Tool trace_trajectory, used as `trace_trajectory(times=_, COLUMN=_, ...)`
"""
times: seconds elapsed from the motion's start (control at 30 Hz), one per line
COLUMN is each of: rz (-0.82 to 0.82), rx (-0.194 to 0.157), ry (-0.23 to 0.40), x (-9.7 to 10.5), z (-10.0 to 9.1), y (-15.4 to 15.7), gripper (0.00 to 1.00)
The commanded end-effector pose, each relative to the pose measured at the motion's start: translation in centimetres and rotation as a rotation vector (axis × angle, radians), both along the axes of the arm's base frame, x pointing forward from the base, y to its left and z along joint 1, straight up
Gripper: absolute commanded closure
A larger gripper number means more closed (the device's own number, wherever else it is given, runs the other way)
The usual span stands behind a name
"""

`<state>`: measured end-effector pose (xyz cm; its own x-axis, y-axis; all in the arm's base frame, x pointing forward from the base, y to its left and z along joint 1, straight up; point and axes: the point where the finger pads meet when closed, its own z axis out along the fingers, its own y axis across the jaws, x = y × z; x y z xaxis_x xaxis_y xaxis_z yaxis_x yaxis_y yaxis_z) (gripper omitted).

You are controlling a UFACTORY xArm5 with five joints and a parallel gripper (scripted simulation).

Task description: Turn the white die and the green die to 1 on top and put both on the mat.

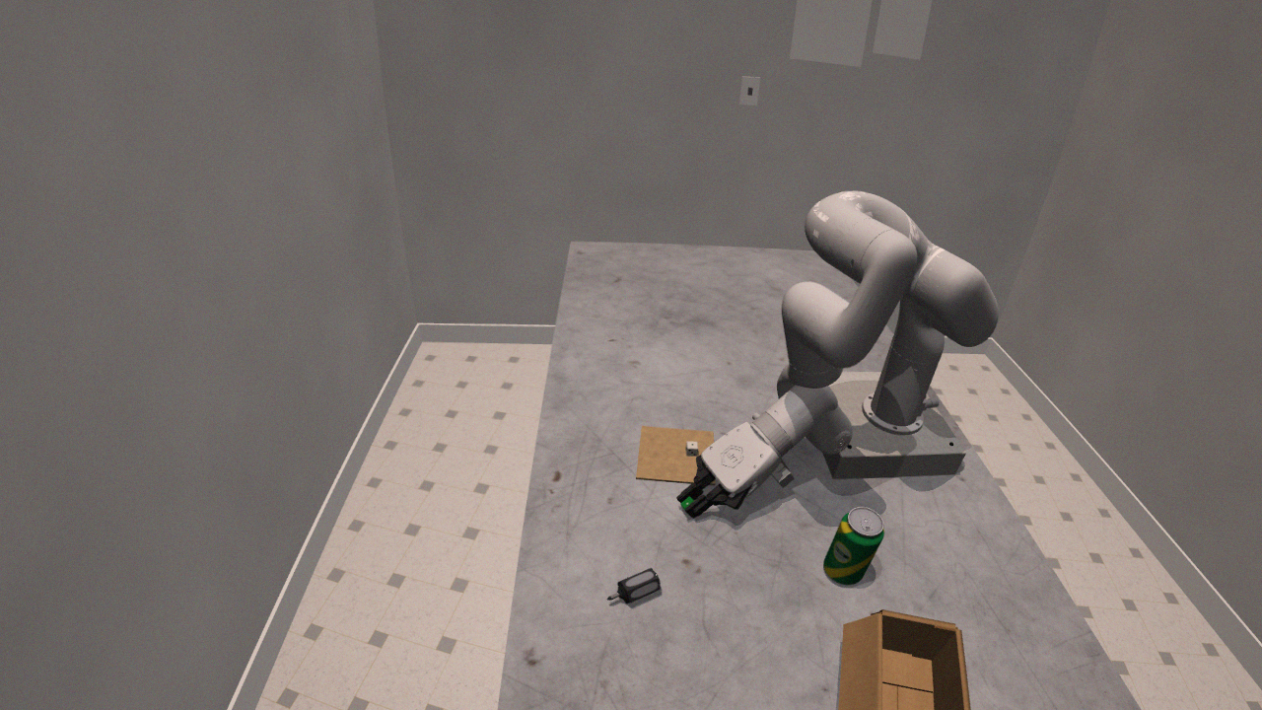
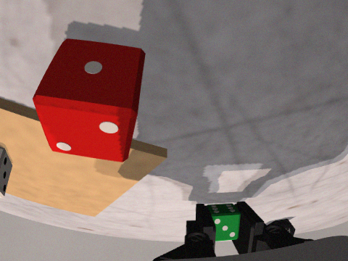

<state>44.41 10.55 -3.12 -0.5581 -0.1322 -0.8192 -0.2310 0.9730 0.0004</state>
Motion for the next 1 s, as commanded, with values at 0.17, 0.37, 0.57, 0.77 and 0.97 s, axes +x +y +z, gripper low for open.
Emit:
trace_trajectory(times=0.17, rz=0.000, rx=0.001, ry=-0.002, x=0.05, z=0.08, y=0.01, gripper=0.81)
trace_trajectory(times=0.37, rz=0.000, rx=0.001, ry=-0.002, x=0.05, z=0.08, y=0.01, gripper=0.72)
trace_trajectory(times=0.57, rz=0.000, rx=0.001, ry=-0.002, x=0.05, z=0.08, y=0.01, gripper=0.68)
trace_trajectory(times=0.77, rz=0.000, rx=0.001, ry=-0.002, x=0.05, z=0.08, y=0.01, gripper=0.64)
trace_trajectory(times=0.97, rz=0.000, rx=0.001, ry=-0.002, x=0.05, z=0.08, y=0.01, gripper=0.64)
